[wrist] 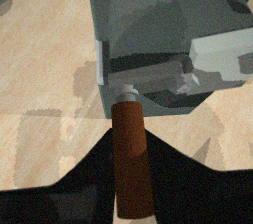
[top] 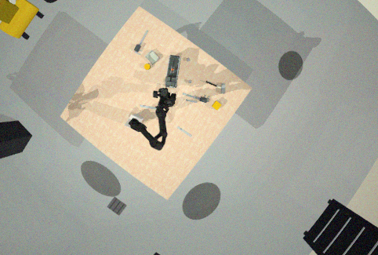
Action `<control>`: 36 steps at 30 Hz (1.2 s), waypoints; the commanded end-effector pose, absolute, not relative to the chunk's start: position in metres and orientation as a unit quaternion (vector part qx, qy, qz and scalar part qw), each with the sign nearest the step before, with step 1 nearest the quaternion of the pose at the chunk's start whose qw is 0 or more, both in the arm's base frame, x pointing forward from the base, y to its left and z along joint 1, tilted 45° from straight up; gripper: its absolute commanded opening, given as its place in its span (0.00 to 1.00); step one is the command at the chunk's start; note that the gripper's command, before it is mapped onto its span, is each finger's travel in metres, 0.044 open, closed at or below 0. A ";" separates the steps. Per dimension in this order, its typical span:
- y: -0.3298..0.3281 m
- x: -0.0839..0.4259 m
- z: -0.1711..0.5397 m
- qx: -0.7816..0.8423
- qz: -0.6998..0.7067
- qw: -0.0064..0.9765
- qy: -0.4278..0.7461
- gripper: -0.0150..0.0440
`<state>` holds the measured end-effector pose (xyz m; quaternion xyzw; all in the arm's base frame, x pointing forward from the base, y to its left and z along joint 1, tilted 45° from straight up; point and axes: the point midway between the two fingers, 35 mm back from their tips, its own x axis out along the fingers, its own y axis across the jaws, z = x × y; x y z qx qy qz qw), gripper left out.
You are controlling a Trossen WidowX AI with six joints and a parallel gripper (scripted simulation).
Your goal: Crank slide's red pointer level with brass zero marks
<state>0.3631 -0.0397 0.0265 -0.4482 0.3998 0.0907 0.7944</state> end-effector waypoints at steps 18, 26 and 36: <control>-0.040 0.363 0.027 -0.448 0.091 0.794 0.400 0.97; -0.020 0.362 0.046 -0.447 0.091 0.795 0.400 1.00; 0.012 0.361 0.075 -0.446 0.093 0.795 0.401 1.00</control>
